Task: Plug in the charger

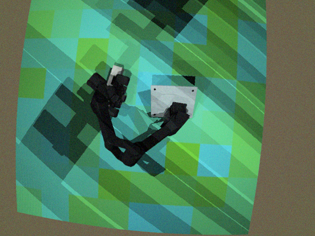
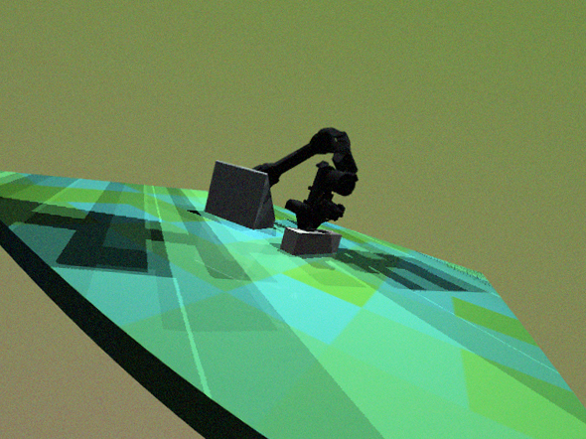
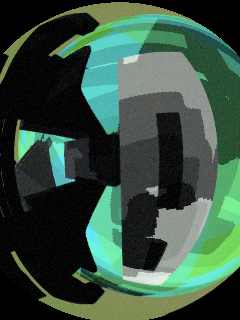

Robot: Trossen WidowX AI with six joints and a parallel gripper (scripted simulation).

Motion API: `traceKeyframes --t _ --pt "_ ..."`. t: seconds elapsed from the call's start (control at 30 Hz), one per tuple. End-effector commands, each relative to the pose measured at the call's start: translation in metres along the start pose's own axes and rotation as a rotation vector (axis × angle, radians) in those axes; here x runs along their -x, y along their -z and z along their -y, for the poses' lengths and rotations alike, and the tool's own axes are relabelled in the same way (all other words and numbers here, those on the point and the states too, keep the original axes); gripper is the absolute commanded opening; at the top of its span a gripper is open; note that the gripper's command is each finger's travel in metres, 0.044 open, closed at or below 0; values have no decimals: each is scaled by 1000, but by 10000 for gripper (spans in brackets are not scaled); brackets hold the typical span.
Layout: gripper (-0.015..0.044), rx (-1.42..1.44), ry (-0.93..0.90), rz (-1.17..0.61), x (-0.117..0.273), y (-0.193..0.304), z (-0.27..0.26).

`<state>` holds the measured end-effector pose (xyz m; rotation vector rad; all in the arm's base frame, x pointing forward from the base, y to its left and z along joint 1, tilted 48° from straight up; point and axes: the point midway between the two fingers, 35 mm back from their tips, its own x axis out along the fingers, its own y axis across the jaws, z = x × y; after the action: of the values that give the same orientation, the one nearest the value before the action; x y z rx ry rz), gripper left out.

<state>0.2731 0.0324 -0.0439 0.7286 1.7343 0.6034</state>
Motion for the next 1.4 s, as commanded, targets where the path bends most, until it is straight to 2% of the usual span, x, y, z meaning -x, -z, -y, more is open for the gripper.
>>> traceKeyframes --t 0.0,1.37 --pt "0 12 1 19 2 -8 -1" --pt "0 13 1 19 5 -20 -2"
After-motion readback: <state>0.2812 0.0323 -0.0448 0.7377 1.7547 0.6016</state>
